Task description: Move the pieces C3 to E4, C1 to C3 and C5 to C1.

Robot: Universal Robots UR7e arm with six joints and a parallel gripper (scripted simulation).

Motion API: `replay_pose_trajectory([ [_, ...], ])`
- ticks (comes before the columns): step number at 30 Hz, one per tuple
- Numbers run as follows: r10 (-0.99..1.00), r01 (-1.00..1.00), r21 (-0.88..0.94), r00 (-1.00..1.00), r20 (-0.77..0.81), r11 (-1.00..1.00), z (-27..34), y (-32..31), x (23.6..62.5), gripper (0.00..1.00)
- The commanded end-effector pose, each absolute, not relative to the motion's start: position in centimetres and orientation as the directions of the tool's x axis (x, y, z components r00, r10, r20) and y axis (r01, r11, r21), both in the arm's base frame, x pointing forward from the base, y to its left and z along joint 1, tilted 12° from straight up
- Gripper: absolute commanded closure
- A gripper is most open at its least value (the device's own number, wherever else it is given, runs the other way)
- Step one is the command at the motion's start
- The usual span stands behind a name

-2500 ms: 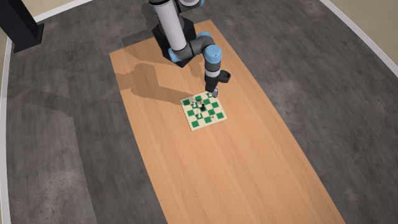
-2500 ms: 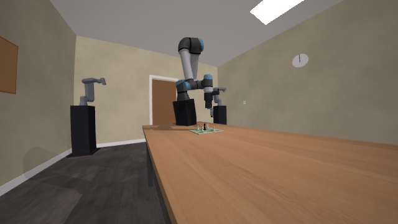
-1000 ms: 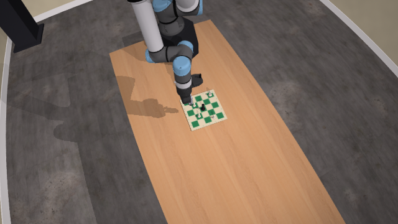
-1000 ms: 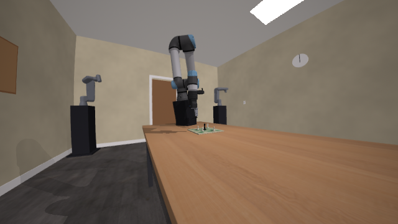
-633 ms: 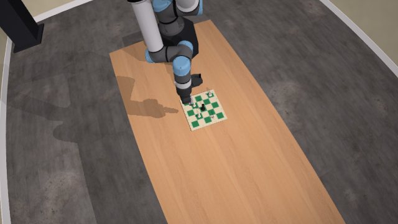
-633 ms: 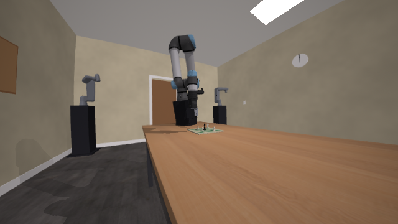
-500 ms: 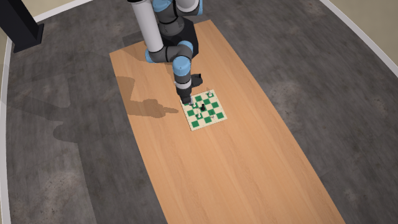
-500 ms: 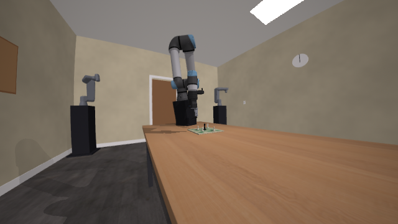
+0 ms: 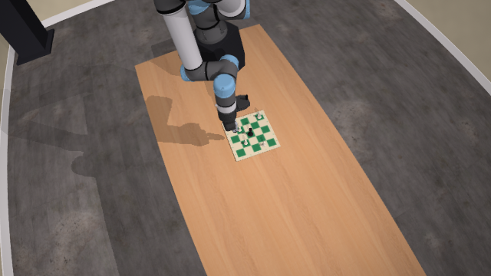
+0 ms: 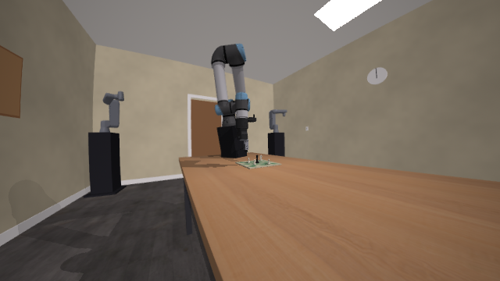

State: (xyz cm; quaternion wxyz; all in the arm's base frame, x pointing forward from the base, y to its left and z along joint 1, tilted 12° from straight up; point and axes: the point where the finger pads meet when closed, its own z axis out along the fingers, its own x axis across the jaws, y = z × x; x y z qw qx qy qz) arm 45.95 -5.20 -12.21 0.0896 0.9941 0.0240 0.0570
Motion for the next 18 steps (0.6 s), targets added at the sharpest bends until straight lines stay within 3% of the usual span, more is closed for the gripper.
replay_pose_trajectory([
  [1, 0.058, 0.037, 0.181, 0.992, 0.11, -0.983, -13.7, -5.5, 46.2, 1.0],
  [18, 0.058, 0.037, 0.181, 0.992, 0.11, -0.983, -18.8, -6.5, 46.8, 1.0],
])
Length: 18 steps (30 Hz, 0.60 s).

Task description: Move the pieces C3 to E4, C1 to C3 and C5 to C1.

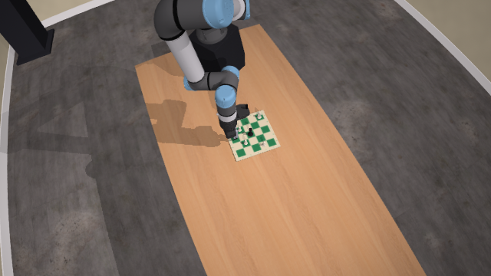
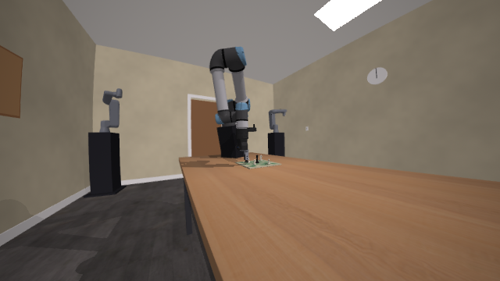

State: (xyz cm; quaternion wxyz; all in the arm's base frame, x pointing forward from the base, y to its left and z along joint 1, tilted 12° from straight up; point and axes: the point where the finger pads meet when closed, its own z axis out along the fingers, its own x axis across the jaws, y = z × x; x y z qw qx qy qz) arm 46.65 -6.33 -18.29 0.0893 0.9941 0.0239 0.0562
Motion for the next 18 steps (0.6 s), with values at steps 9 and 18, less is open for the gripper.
replay_pose_trajectory([
  [9, 0.058, 0.037, 0.181, 0.992, 0.11, -0.983, -19.1, -6.52, 46.88, 1.0],
  [18, 0.058, 0.037, 0.181, 0.992, 0.11, -0.983, -19.1, -6.52, 46.88, 1.0],
])
